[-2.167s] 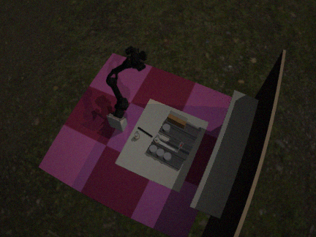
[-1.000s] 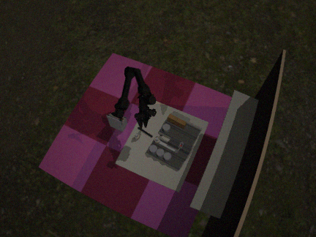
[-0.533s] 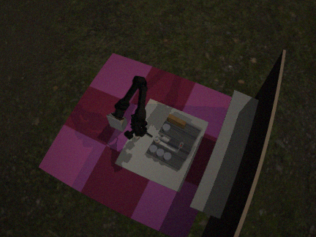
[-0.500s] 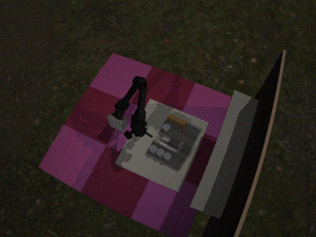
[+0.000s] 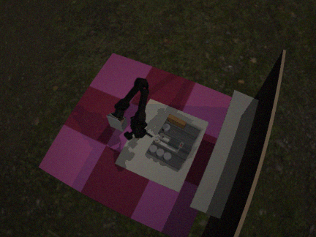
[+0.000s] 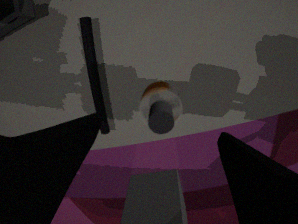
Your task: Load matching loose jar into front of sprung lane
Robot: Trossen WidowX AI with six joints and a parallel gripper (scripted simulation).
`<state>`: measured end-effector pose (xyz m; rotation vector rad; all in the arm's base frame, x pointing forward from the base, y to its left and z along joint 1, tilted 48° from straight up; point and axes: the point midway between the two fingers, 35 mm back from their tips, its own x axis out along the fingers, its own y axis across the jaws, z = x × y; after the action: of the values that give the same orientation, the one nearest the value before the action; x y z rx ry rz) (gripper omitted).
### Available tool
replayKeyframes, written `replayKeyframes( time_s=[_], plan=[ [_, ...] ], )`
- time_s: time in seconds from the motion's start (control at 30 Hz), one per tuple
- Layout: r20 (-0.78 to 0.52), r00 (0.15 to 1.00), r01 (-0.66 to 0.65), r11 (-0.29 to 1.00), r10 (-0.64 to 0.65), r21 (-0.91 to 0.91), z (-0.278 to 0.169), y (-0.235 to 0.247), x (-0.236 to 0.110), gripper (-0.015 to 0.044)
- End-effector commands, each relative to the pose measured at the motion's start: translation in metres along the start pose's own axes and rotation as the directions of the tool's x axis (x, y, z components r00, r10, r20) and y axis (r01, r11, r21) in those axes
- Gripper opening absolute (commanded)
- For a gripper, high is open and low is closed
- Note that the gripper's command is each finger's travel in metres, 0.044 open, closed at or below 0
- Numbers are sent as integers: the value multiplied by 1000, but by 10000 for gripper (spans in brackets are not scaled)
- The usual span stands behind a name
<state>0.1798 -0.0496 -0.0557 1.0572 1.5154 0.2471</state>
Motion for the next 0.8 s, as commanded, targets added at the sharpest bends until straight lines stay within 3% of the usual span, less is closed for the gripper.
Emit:
replayKeyframes(
  time_s=[0.0, 0.77],
  plan=[
    [-2, 1000, -6, 1000, 7, 12, -2, 0, 4, 440],
    [-2, 1000, -8, 1000, 8, 12, -2, 0, 43, 440]
  ],
)
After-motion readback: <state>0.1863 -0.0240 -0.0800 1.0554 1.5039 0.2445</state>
